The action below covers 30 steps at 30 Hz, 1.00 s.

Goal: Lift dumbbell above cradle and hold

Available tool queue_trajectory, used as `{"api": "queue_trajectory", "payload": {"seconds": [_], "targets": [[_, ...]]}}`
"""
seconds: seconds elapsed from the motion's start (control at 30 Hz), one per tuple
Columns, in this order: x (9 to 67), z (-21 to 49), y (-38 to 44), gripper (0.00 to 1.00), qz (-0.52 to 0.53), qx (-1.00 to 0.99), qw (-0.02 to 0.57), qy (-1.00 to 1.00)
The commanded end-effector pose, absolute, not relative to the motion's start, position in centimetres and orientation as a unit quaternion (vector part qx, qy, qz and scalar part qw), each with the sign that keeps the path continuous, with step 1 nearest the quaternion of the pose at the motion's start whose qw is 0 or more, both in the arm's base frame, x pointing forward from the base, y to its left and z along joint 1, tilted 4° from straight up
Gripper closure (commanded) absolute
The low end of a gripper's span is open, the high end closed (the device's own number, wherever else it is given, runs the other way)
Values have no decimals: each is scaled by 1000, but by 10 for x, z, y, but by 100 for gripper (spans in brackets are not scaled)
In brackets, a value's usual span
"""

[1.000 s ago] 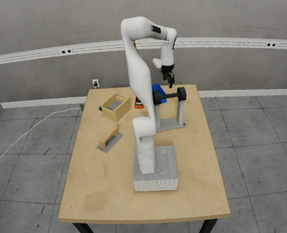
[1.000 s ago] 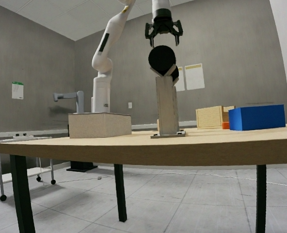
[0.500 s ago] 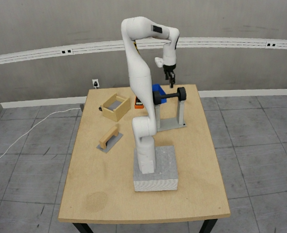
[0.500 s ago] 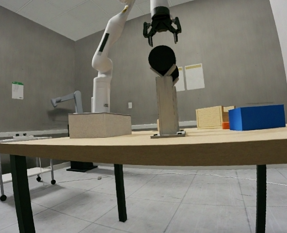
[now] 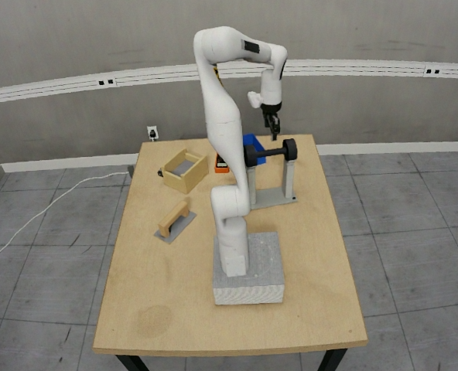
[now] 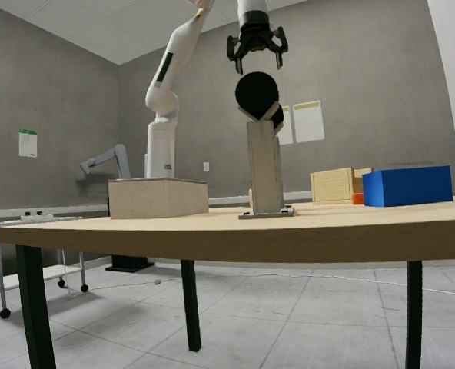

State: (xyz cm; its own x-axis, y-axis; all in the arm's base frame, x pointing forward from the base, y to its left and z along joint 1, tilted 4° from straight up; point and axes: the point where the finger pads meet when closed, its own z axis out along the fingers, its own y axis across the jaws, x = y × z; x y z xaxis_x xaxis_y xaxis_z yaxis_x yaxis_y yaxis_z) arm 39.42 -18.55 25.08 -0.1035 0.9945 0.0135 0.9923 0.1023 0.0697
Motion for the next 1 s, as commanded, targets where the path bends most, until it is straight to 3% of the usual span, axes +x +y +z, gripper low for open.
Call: {"api": "queue_trajectory", "payload": {"seconds": [0.0,0.53,0.97], "targets": [[394,244,-185,0,29,670,16,742],[399,165,-183,0,29,670,16,742],[399,156,-183,0,29,670,16,742]]}}
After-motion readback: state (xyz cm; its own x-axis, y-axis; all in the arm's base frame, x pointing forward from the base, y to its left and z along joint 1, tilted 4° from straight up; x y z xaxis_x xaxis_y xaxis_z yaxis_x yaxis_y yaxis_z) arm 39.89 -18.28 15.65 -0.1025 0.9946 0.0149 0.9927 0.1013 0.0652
